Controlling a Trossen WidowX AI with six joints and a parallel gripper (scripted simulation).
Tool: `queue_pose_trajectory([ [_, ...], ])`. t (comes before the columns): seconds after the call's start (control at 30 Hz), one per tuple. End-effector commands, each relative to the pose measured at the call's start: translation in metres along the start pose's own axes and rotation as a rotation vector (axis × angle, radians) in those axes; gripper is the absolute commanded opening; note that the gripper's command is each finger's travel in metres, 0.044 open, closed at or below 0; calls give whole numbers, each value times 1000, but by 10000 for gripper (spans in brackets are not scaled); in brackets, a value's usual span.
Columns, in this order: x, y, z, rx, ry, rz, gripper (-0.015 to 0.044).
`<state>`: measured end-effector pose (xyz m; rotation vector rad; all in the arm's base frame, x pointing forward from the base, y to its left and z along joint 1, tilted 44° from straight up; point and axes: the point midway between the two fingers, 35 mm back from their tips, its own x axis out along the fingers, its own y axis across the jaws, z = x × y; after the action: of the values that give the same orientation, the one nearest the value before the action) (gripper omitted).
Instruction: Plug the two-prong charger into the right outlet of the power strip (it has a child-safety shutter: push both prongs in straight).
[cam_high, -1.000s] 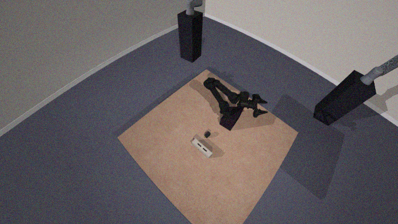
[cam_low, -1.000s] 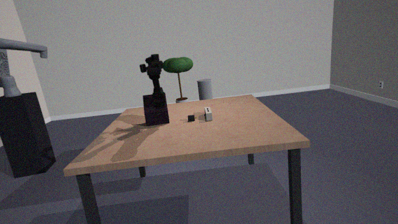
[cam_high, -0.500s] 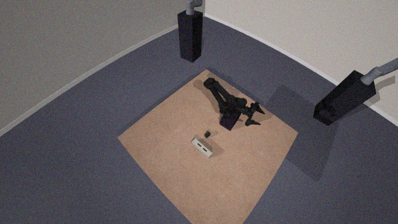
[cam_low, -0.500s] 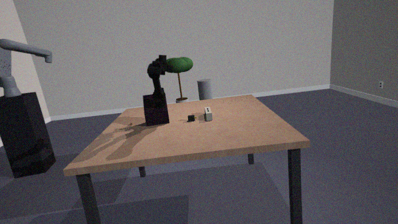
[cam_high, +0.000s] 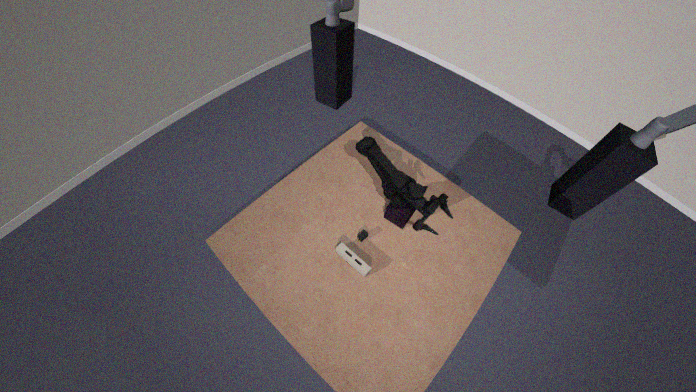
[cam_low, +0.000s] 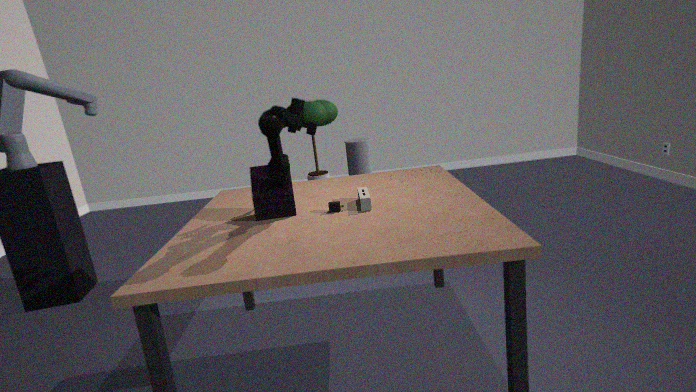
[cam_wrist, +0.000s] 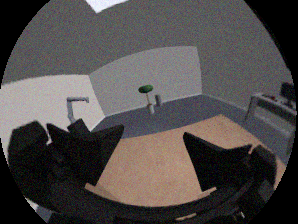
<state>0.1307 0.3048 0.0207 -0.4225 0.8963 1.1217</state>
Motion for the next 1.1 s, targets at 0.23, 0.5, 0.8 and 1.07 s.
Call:
queue_pose_trajectory([
  [0.23,-5,-55,-12,133,58,-165,440],
  [0.5,-15,-96,-29,259,128,-305,440],
  [0.8,-31,-138,-53,398,210,-458,440],
  [1.07,-50,-170,-77,513,283,-583,440],
])
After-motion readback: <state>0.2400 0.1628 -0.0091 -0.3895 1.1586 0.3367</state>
